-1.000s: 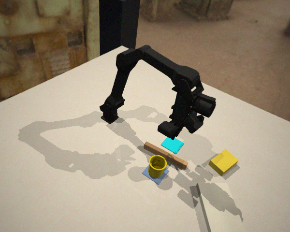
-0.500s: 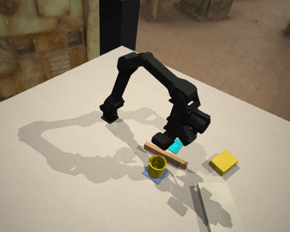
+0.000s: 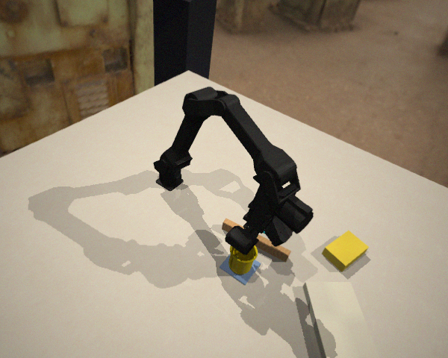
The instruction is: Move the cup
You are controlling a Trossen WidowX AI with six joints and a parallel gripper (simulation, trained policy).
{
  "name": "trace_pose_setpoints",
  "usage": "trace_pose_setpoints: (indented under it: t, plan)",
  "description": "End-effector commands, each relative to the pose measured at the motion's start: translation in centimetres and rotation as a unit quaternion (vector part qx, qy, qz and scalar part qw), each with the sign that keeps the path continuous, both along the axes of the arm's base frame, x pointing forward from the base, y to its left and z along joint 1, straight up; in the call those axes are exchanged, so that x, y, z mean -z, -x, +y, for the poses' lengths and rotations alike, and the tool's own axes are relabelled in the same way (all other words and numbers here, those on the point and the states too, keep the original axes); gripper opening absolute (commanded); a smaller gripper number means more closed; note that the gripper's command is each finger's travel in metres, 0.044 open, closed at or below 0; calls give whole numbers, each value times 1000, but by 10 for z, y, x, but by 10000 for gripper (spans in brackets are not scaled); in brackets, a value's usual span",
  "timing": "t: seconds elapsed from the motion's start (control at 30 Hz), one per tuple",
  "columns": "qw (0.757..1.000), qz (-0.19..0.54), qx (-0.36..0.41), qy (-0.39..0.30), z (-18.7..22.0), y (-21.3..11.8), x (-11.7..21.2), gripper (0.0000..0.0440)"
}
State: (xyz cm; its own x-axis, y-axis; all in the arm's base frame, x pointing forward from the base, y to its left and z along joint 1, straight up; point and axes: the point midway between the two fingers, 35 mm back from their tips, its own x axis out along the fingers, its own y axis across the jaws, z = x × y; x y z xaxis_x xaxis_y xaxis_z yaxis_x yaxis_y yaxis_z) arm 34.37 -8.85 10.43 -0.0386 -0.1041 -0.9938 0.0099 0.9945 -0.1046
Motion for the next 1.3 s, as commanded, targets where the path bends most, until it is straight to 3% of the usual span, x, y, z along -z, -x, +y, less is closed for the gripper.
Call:
trace_pose_setpoints:
  t: [0.0,0.2,0.47,1.27]
  plan:
    - [1000,9,-15,-2,-4,1,15,185]
    - [998,19,-50,-12,-7,2,39,184]
    - [994,26,-108,-17,-9,5,45,0]
    - [982,-6,-186,-24,20,-1,-19,0]
